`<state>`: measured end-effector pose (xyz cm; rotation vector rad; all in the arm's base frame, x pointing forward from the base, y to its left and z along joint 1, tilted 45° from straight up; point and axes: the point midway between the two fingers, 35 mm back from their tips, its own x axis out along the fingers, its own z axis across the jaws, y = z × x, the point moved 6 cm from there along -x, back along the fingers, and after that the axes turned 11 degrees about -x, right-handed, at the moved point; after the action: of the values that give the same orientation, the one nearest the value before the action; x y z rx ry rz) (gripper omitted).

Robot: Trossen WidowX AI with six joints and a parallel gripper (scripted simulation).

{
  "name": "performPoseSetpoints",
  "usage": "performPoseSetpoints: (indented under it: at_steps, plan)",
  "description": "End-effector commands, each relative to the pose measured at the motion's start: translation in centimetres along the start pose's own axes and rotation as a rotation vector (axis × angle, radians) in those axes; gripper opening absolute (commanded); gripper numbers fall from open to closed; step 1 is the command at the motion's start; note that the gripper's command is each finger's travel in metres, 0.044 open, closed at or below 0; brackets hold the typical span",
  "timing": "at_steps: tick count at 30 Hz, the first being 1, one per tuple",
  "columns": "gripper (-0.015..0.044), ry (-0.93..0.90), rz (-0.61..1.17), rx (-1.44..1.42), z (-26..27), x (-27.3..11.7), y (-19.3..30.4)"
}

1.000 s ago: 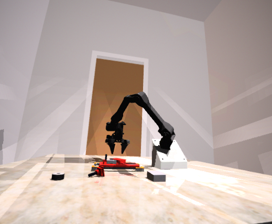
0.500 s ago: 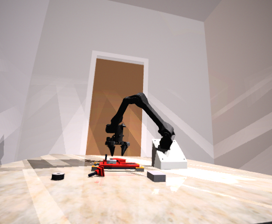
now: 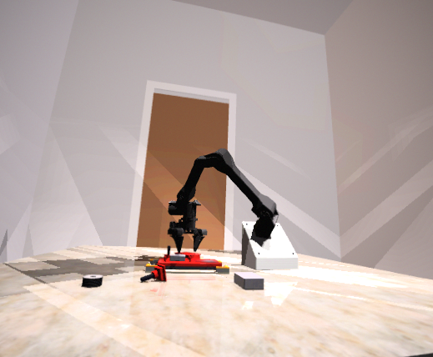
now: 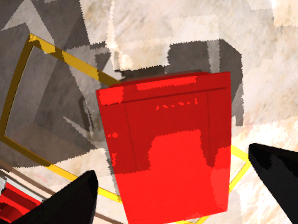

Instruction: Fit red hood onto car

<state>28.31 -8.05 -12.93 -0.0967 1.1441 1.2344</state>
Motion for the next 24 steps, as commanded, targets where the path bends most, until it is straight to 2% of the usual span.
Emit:
performPoseSetpoints:
  at_steps: [1, 24]
  plan:
    - [0.044, -0.005, 0.003, 0.006, 0.0, 0.2, 0.1]
    - [0.044, -0.006, 0.004, 0.006, 0.0, 1.3, 0.1]
